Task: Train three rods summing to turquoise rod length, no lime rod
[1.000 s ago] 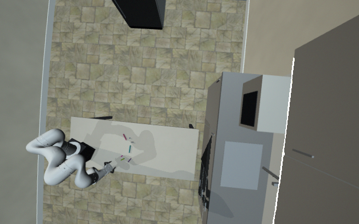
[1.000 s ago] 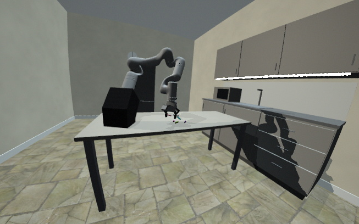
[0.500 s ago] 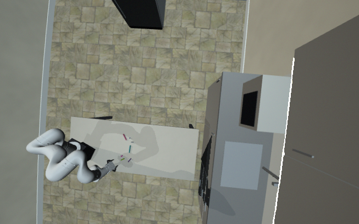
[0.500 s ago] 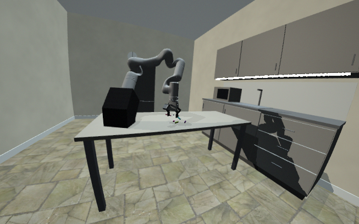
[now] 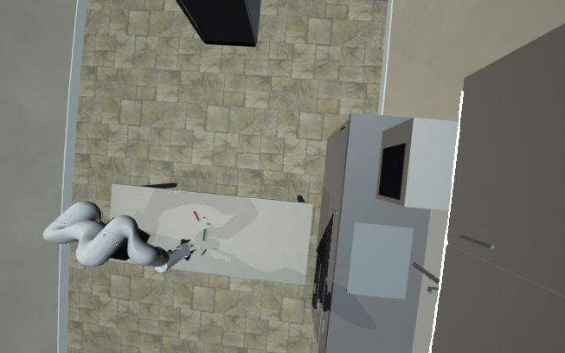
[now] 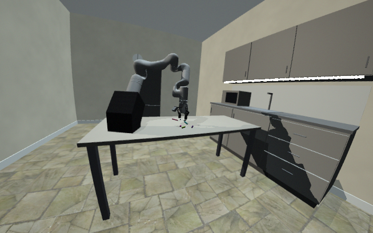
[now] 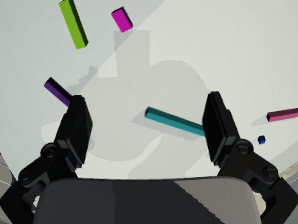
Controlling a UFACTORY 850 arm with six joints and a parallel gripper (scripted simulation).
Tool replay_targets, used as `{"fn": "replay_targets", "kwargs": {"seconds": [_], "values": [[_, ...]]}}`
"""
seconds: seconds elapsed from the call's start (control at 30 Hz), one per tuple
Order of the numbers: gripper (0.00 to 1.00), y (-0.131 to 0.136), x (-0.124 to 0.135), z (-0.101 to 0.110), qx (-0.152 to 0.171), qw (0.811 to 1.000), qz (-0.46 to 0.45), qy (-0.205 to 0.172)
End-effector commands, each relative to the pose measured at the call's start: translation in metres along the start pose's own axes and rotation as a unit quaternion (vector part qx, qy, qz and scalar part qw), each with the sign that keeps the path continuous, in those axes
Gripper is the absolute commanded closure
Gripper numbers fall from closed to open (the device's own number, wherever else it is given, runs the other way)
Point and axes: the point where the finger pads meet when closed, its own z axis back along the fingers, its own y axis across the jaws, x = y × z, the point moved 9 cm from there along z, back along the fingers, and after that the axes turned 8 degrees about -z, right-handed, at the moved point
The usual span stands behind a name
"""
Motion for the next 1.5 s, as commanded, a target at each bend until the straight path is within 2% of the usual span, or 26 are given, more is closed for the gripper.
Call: {"fn": "replay_targets", "kwargs": {"seconds": [0.0, 0.07, 0.17, 0.5, 1.47], "values": [[0.0, 0.016, 0.019, 0.001, 0.003, 0.999, -0.032, 0.009], [0.0, 0.042, 0.039, 0.001, 0.004, 0.997, -0.07, 0.008], [0.0, 0.055, 0.048, 0.001, 0.004, 0.996, -0.089, 0.007], [0.0, 0.128, 0.09, 0.002, 0.012, 0.983, -0.184, 0.004], [0.0, 0.133, 0.092, 0.002, 0.013, 0.982, -0.19, 0.004]]}}
